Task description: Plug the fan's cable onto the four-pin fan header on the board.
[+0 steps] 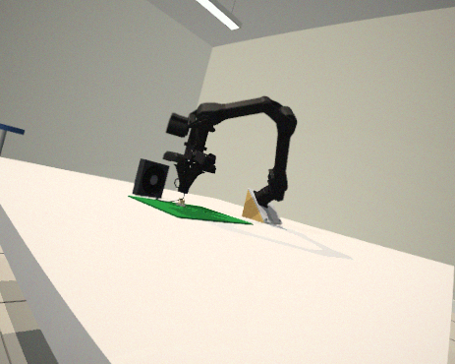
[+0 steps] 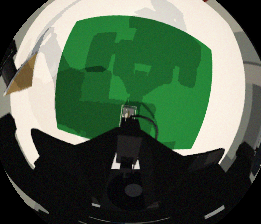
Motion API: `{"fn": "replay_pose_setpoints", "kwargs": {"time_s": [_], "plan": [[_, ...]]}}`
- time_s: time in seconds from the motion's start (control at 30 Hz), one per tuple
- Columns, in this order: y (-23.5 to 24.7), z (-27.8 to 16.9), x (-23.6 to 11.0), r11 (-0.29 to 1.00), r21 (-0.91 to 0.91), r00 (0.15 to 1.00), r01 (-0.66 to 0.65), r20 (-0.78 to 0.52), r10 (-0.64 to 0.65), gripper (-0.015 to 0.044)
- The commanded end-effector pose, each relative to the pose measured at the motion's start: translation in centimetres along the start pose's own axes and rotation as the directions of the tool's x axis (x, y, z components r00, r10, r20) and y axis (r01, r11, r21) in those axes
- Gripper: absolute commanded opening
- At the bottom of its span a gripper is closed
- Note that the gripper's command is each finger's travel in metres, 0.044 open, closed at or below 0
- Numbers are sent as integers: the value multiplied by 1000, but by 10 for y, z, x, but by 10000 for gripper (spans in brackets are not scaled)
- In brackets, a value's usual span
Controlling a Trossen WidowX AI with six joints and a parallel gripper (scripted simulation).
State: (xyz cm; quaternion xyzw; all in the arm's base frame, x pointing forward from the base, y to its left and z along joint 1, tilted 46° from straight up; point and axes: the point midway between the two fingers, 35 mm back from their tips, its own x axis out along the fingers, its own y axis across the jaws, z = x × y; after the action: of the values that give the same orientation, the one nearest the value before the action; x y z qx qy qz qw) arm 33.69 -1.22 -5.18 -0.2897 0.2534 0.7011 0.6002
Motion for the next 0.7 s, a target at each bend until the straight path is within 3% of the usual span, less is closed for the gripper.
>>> {"fn": "replay_pose_setpoints", "kwargs": {"time_s": [0.0,0.67], "plan": [[2,2,13,1000,7,1000,-9,8,9,0],[0,2,13,1000,17,1000,-9,8,9,0]]}}
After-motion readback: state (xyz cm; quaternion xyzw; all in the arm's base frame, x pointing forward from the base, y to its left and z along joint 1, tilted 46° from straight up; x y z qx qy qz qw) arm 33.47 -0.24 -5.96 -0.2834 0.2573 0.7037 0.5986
